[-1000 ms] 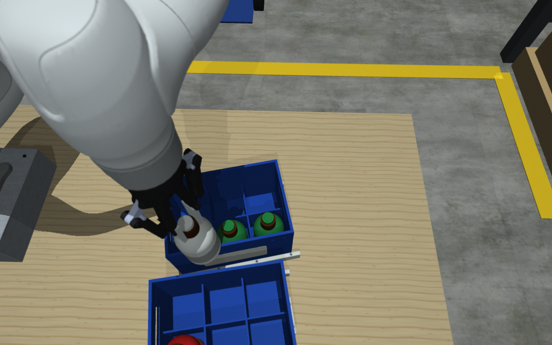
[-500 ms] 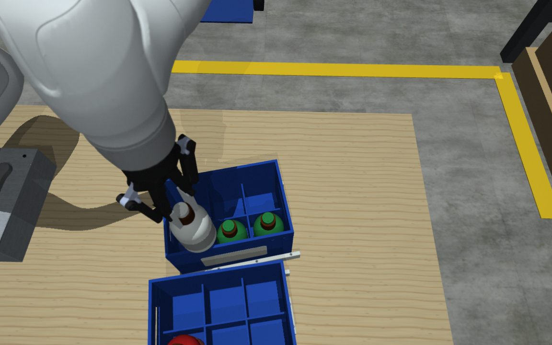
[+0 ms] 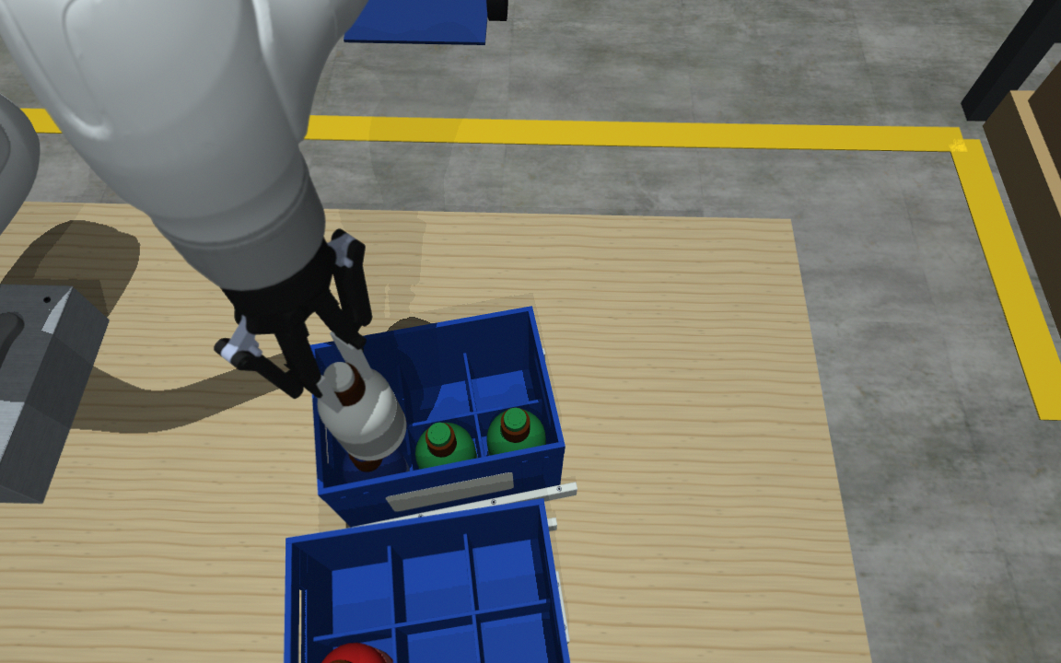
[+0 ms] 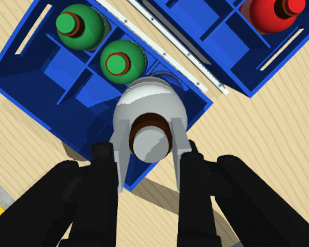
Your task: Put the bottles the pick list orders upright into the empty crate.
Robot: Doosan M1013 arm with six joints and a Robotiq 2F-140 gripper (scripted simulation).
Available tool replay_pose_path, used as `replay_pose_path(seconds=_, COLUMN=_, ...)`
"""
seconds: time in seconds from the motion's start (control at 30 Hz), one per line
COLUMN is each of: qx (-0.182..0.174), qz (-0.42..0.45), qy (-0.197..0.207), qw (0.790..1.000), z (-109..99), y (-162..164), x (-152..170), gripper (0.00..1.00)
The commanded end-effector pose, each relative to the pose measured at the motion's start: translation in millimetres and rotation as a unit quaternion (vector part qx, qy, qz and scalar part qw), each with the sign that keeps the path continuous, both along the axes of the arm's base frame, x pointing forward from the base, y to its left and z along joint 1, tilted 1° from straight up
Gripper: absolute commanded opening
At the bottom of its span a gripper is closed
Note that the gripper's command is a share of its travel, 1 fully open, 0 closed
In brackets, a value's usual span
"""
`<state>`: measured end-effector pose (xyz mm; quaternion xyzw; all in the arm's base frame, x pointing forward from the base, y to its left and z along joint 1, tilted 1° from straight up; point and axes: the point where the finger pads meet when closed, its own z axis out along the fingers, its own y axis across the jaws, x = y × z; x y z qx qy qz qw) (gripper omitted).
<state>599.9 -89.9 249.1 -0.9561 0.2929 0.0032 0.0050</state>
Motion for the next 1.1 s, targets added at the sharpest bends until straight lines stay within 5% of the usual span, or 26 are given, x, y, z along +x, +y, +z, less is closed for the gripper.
replay_pose_path(seconds=0.0, qx=0.000, qz=0.000, qy=0.000, qw=1.000, z=0, y=1, x=0, gripper=0.00)
replay_pose_path(seconds=1.07, qx=0.000, qz=0.000, qy=0.000, qw=1.000, z=1, y=55, x=-27, gripper=0.00)
